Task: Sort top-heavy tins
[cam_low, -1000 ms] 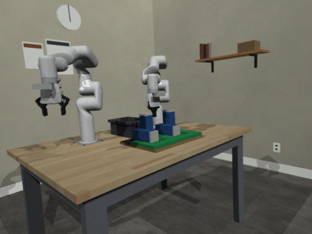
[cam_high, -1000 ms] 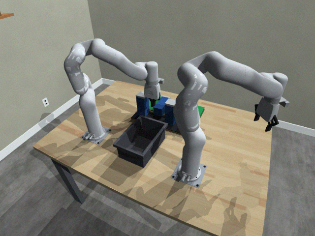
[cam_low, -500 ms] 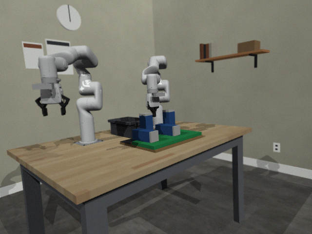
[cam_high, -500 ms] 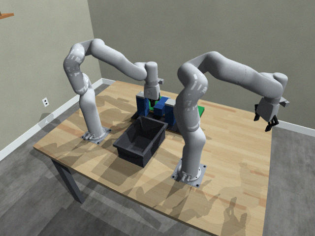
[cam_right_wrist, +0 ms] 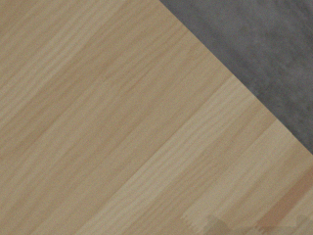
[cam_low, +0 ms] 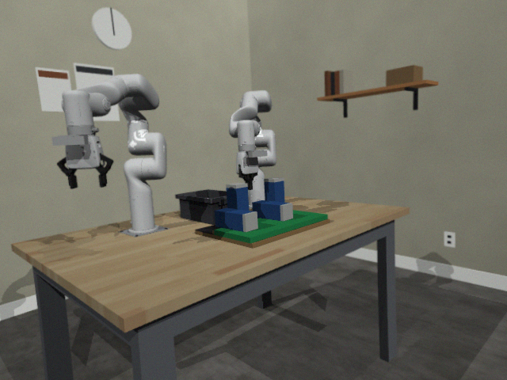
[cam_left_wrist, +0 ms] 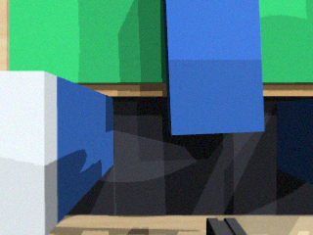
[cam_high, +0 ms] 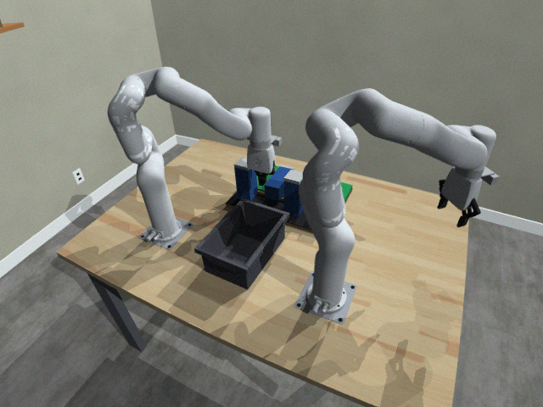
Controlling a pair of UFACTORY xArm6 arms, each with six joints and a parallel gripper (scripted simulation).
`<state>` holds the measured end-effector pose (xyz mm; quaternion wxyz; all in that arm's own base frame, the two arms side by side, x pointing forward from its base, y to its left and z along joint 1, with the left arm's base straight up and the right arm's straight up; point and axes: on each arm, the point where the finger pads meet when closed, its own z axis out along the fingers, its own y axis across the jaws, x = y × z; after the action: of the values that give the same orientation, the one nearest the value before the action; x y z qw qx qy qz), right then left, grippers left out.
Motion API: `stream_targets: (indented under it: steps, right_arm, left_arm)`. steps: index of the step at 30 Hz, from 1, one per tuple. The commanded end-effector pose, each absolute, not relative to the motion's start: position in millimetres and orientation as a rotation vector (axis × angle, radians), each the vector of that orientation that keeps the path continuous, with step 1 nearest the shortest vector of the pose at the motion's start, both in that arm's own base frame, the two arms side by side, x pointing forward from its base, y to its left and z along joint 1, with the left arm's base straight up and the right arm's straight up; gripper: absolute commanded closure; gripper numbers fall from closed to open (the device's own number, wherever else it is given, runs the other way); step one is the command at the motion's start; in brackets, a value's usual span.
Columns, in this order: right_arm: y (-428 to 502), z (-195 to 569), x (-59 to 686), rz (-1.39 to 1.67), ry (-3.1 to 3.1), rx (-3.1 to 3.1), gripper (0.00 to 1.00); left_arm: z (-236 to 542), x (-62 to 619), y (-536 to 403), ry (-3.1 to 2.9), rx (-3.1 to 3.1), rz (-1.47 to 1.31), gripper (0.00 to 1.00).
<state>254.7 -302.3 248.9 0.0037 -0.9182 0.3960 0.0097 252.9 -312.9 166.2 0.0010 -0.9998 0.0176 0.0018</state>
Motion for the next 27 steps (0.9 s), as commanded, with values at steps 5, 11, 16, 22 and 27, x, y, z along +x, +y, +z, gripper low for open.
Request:
stream_targets:
  steps: [5,11,16,22,27]
  right_arm:
    - [-303.0,250.4,255.2,0.025,1.242,-2.880,0.00]
    - [-303.0,250.4,255.2,0.025,1.242,-2.880,0.00]
    - [-303.0,250.4,255.2,0.025,1.242,-2.880,0.00]
    - [-303.0,250.4,255.2,0.025,1.242,-2.880,0.00]
    - [-303.0,250.4,255.2,0.025,1.242,-2.880,0.00]
  left_arm:
    - [167.9,245.9,-314.1,0.054,-3.143,0.001,1.00]
    - [167.9,245.9,-314.1,0.054,-3.143,0.001,1.00]
    - [167.9,245.9,-314.1,0.054,-3.143,0.001,1.00]
    - [167.9,238.0,-314.1,0.056,-3.143,0.001,1.00]
    - [167.9,238.0,-314.1,0.056,-3.143,0.001,1.00]
